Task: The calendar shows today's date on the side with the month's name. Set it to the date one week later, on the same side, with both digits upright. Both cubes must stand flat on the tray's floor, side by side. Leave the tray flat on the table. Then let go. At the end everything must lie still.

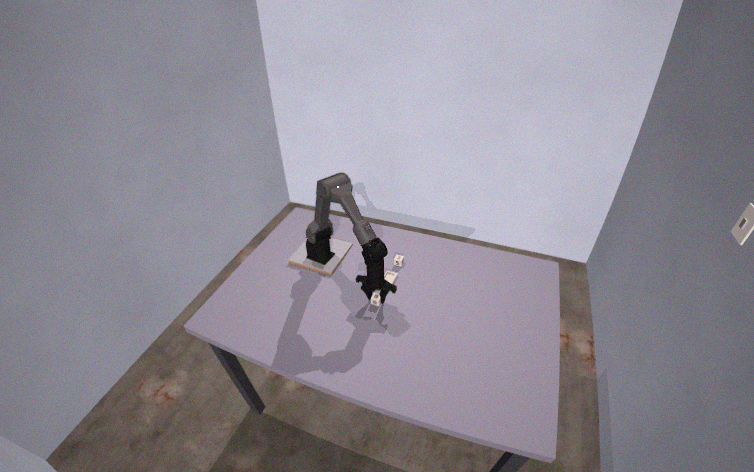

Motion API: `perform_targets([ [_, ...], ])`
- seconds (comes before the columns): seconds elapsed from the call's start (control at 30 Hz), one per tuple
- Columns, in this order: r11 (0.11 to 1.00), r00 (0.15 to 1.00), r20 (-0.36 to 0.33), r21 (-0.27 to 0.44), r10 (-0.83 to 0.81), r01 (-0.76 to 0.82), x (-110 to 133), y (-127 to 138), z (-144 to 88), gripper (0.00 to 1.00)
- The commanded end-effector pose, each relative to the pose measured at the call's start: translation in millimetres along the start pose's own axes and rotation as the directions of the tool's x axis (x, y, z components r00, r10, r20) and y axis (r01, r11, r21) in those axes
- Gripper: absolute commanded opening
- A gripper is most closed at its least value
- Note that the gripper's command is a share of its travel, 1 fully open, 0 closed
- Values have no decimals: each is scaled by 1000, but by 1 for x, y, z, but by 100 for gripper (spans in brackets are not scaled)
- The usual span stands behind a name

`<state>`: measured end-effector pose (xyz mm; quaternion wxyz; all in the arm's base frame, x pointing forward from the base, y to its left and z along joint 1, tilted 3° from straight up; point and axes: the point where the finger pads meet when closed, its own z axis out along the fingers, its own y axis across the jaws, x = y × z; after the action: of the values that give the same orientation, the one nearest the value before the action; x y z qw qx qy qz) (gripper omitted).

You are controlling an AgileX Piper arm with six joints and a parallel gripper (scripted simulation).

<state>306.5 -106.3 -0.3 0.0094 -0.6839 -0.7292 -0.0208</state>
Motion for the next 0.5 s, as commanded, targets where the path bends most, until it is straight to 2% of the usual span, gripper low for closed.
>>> perform_targets([
  [0.0,1000,1000,-2,2,0,0,1,0,1,62],
  [0.27,1000,1000,-2,0,0,0,1,0,-1,62],
  [0.47,1000,1000,1,-4,0,0,0,1,-16,62],
])
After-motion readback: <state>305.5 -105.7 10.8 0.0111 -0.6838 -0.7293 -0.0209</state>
